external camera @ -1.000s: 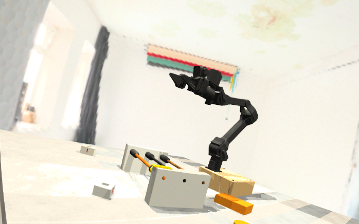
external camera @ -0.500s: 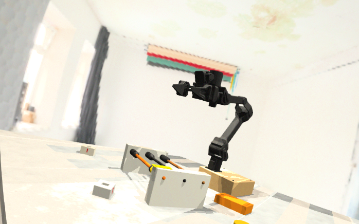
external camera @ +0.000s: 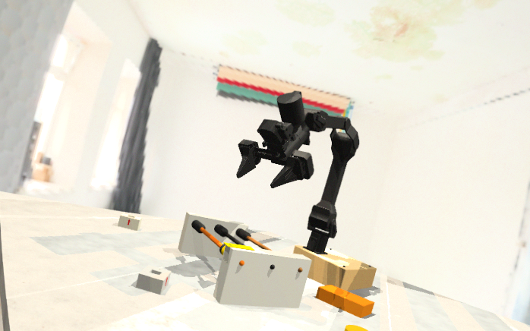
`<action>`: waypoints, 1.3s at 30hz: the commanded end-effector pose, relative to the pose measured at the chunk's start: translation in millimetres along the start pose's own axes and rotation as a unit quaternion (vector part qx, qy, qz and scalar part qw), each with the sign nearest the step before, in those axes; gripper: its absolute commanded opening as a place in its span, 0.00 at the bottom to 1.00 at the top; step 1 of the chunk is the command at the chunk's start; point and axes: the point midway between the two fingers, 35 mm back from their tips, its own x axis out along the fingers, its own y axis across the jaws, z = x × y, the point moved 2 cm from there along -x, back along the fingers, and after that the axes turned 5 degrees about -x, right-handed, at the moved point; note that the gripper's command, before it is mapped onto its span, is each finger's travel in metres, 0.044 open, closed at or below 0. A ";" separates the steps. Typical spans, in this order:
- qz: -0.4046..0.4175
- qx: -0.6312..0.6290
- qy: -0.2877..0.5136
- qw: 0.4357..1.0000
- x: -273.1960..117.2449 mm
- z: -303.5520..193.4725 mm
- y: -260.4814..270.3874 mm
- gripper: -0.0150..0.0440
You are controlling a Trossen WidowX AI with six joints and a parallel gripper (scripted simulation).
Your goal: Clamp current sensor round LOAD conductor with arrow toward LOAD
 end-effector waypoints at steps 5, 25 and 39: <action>0.043 -0.019 0.152 0.987 46.9 -19.0 26.7 1.00; 0.043 -0.017 0.153 0.987 46.0 -20.6 26.3 0.96; -0.027 0.120 0.218 0.968 -19.1 -170.0 6.4 0.73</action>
